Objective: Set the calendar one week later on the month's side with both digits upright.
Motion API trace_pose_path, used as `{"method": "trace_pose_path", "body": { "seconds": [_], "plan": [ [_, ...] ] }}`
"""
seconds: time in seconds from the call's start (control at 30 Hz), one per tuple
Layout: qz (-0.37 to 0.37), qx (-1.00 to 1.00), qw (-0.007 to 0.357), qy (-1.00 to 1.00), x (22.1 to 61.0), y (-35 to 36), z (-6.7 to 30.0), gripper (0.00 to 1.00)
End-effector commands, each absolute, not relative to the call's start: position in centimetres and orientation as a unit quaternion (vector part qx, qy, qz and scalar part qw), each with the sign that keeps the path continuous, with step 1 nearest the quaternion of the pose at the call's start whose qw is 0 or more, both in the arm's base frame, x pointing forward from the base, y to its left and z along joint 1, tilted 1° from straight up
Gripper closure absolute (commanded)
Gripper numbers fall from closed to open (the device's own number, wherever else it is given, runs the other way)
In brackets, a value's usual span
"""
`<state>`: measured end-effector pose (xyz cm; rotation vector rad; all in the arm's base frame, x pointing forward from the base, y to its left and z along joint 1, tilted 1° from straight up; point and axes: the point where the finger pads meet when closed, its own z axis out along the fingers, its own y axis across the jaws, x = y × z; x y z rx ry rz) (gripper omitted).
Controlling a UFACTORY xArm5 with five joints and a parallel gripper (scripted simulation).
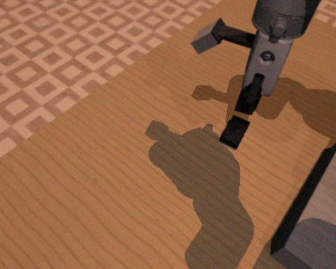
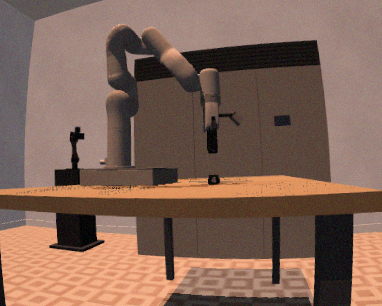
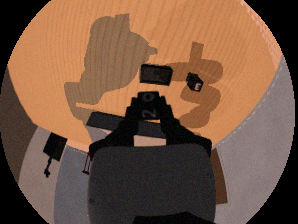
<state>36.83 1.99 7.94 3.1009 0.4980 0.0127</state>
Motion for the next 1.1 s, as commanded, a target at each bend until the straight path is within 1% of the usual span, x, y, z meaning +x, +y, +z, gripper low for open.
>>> {"method": "trace_pose_path", "body": {
  "seconds": [0.0, 0.5, 0.57, 0.67, 1.07],
  "plan": [
    [0.006, 0.983, 0.001, 0.185, 37.0, 2.1, 8.0, 0.73],
    [0.005, 0.904, 0.002, 0.428, 36.9, 2.8, 8.0, 0.73],
    [0.005, 0.904, 0.002, 0.428, 36.9, 2.8, 8.0, 0.73],
    [0.005, 0.869, 0.002, 0.495, 36.9, 3.0, 7.9, 0.73],
    [0.005, 0.755, 0.003, 0.656, 36.9, 3.6, 7.9, 0.73]
  ]
}}
